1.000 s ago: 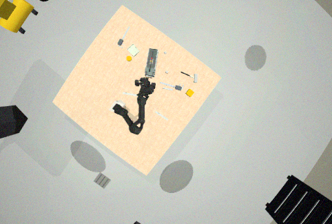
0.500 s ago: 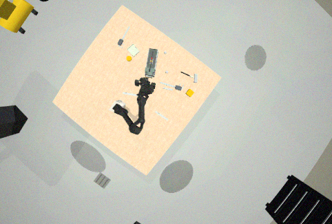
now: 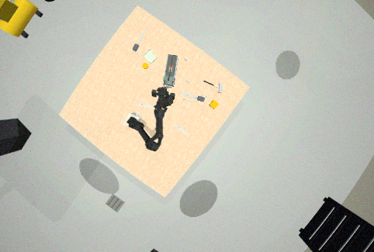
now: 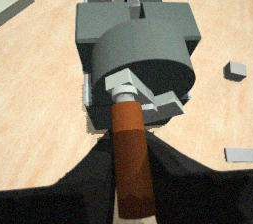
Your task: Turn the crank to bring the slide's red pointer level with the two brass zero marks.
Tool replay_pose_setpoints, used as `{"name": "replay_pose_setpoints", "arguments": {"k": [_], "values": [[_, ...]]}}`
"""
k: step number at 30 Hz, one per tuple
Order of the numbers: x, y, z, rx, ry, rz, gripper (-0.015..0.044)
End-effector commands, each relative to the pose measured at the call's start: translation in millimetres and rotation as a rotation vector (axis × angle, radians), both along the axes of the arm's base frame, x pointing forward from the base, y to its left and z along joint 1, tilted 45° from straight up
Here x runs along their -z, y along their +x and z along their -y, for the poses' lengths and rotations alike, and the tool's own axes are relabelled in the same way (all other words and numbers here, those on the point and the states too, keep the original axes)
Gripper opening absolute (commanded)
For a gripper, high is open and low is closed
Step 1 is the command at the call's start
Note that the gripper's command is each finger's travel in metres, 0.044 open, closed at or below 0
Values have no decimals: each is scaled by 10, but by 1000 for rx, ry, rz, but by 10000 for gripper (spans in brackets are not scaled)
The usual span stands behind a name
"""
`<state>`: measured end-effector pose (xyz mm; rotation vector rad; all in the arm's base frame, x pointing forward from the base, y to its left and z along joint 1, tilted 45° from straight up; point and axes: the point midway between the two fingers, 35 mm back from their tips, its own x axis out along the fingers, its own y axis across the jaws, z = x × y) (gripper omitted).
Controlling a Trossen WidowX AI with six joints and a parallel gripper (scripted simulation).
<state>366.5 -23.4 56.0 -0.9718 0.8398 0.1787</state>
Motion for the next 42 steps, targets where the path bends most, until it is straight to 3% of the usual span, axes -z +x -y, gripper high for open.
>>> {"name": "replay_pose_setpoints", "arguments": {"k": [1,42], "values": [[86,-33,-8,-3,6,-24,0],[235,-49,63,-3,6,-25,0]]}}
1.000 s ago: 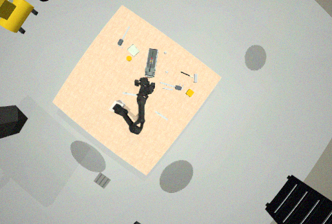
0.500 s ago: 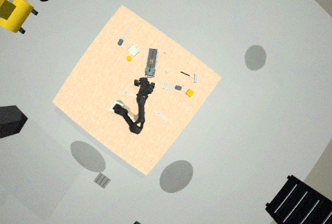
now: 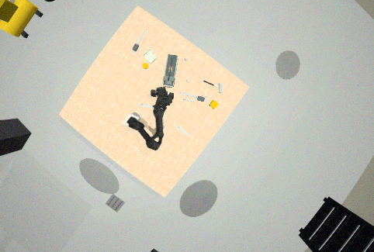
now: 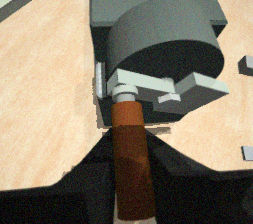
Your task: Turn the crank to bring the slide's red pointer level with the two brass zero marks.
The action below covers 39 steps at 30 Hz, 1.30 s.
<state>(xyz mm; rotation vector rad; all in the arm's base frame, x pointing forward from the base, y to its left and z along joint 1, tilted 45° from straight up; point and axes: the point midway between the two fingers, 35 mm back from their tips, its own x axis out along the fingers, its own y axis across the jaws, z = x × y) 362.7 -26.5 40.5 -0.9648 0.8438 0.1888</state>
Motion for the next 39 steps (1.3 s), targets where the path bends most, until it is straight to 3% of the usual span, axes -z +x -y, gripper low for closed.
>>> {"name": "replay_pose_setpoints", "arguments": {"k": [1,39], "values": [[88,-11,39,0,-3,-17,0],[162,150,442,0,-5,-16,0]]}}
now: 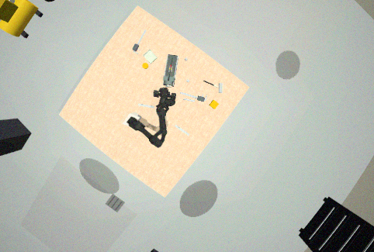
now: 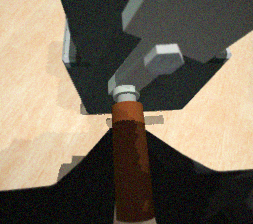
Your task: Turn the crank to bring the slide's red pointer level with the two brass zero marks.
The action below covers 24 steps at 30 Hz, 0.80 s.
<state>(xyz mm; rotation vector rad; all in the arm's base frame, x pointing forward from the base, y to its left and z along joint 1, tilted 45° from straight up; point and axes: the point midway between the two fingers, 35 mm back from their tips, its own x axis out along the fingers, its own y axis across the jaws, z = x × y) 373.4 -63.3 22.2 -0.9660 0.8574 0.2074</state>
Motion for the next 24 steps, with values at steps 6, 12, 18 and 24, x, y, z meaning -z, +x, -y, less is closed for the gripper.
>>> {"name": "replay_pose_setpoints", "arguments": {"k": [6,12,18,24], "values": [[-48,69,105,9,-8,4,0],[-70,86,124,9,-8,4,0],[-81,93,130,9,-8,4,0],[-85,94,128,9,-8,4,0]]}}
